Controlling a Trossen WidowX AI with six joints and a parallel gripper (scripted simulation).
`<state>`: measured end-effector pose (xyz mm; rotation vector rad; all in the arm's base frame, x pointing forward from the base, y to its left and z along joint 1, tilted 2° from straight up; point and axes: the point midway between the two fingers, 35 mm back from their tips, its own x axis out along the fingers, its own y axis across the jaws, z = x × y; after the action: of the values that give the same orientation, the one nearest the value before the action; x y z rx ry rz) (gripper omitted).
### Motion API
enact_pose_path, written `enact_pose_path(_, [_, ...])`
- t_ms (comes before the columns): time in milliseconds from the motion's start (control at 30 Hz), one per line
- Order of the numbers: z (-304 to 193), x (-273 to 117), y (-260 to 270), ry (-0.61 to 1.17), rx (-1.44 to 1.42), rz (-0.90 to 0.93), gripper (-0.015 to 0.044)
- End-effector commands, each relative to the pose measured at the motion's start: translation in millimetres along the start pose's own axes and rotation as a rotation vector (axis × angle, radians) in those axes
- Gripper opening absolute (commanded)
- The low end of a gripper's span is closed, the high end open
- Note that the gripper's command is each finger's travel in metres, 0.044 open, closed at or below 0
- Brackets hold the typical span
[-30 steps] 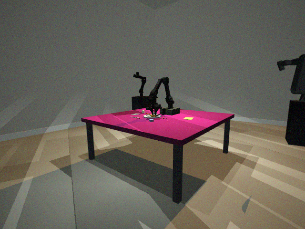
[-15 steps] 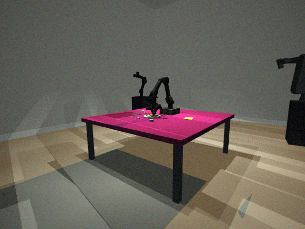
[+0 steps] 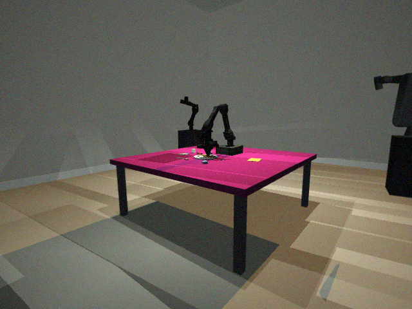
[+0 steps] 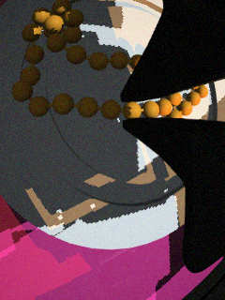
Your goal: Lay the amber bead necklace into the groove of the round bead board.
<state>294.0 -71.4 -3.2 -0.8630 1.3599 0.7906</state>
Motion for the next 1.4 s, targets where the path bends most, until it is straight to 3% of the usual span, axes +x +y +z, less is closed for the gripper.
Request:
enact_pose_path(0, [0.0,-0.3,-0.1,0.0,0.0,0.0,0.0])
enact_pose_path(933, [1.8,-2.1,9.8,0.004,-0.007,-0.002,0.0])
enact_pose_path(1367, [2.2,-4.4,9.3,0.0,-0.011,-0.001,0.0341])
